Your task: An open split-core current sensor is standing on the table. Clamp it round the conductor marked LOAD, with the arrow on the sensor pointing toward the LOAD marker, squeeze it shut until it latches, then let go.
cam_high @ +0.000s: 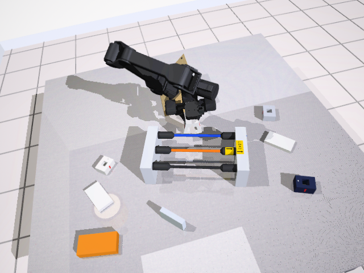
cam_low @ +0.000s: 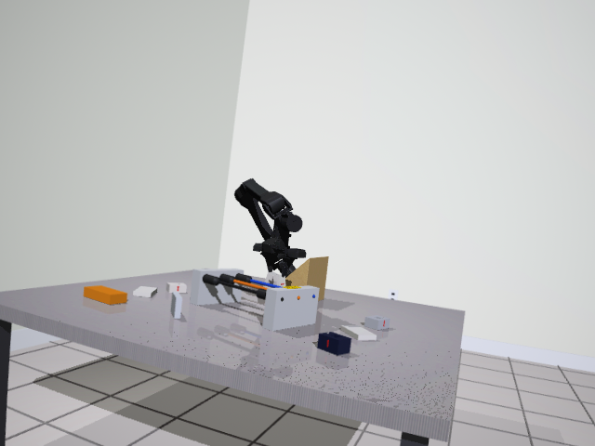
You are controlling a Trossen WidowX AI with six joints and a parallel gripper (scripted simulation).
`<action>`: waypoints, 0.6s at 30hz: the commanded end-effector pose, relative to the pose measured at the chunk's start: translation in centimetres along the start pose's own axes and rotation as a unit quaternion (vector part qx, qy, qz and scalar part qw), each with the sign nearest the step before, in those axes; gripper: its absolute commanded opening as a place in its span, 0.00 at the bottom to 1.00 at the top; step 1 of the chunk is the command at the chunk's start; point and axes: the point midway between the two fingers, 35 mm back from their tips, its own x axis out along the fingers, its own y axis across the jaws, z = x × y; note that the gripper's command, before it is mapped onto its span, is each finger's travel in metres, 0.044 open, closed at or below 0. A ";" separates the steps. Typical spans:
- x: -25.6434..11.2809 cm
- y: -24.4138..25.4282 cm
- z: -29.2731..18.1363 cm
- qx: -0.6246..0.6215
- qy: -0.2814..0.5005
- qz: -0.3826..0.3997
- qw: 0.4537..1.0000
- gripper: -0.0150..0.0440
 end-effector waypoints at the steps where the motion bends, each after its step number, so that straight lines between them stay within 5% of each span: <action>1: -2.0 0.0 -0.1 0.003 0.002 0.002 1.000 0.25; 9: -6.1 -0.5 -0.6 0.002 0.002 -0.002 1.000 0.25; 18: -6.3 -0.4 0.7 -0.074 0.002 0.000 0.997 0.25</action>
